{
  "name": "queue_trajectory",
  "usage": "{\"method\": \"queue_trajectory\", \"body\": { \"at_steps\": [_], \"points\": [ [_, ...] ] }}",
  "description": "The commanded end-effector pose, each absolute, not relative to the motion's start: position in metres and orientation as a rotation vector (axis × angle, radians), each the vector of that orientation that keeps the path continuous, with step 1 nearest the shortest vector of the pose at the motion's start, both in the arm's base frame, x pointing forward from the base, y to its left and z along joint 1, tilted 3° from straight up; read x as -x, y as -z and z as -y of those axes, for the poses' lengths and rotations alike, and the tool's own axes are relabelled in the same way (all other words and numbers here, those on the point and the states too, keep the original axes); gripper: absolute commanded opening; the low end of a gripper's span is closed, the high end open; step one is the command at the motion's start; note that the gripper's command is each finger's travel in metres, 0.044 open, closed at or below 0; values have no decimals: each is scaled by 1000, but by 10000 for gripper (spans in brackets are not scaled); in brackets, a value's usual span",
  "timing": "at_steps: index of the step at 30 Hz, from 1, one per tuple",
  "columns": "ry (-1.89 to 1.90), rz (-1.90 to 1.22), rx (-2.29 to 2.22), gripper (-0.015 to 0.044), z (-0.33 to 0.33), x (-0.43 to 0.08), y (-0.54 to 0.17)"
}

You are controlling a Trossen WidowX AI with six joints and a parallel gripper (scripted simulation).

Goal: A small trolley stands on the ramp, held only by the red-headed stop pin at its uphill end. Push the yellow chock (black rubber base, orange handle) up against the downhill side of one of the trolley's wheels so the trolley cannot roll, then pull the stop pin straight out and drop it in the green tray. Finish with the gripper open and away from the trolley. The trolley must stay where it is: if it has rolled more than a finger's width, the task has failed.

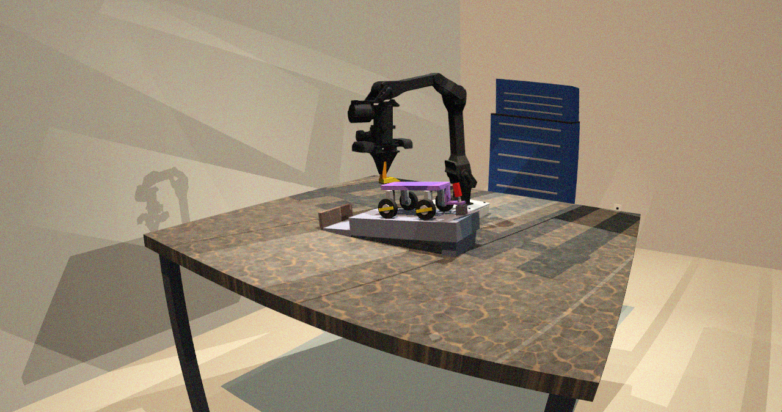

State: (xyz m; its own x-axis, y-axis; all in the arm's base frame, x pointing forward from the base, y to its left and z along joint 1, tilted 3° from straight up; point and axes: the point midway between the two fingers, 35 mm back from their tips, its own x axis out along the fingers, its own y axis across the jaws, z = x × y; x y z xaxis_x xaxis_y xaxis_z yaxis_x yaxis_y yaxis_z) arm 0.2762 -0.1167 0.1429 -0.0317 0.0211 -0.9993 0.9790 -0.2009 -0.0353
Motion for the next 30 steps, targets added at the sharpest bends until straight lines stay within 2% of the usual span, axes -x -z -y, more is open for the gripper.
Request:
{"method": "queue_trajectory", "body": {
  "at_steps": [1, 30],
  "points": [
    [1493, -1071, -1477, 0, 117, -277, -143],
    [2227, -313, -2158, 0, 120, -277, -142]
  ]
}}
